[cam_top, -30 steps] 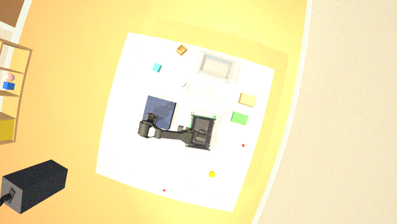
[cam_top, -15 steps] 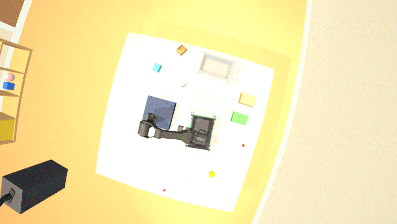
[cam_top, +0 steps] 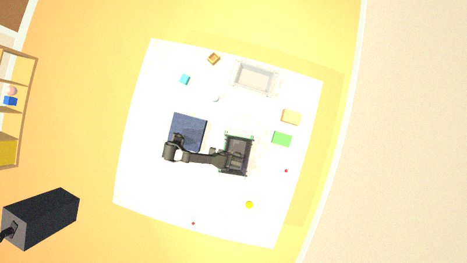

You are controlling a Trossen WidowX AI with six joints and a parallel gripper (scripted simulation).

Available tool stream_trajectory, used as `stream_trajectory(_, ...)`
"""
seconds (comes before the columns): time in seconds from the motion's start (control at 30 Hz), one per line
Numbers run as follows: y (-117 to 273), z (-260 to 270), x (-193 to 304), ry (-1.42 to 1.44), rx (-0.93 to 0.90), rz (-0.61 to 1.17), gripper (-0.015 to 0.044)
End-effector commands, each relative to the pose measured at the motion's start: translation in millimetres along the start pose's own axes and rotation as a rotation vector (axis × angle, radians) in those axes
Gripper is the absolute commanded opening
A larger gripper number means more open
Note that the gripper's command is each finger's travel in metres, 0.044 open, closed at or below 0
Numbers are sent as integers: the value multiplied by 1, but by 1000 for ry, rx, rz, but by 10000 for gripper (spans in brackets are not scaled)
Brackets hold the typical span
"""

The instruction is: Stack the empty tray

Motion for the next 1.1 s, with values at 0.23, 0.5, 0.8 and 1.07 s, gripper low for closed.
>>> stream_trajectory(0.23, -7, -6, 1, 3, 38, 7, 15)
stream_trajectory(0.5, -7, -6, 1, 3, 38, 7, 132)
stream_trajectory(0.8, -7, -6, 1, 3, 38, 7, 264)
stream_trajectory(1.07, -7, -6, 1, 3, 38, 7, 381)
Point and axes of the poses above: the point midway between the two fingers, 35 mm back from their tips, its own y axis back along the fingers, its own z axis across the jaws, x = y × z, the point moved 10 cm from there along y, back along the fingers, and after that the axes turned 9 degrees about y, right-handed, at the moved point
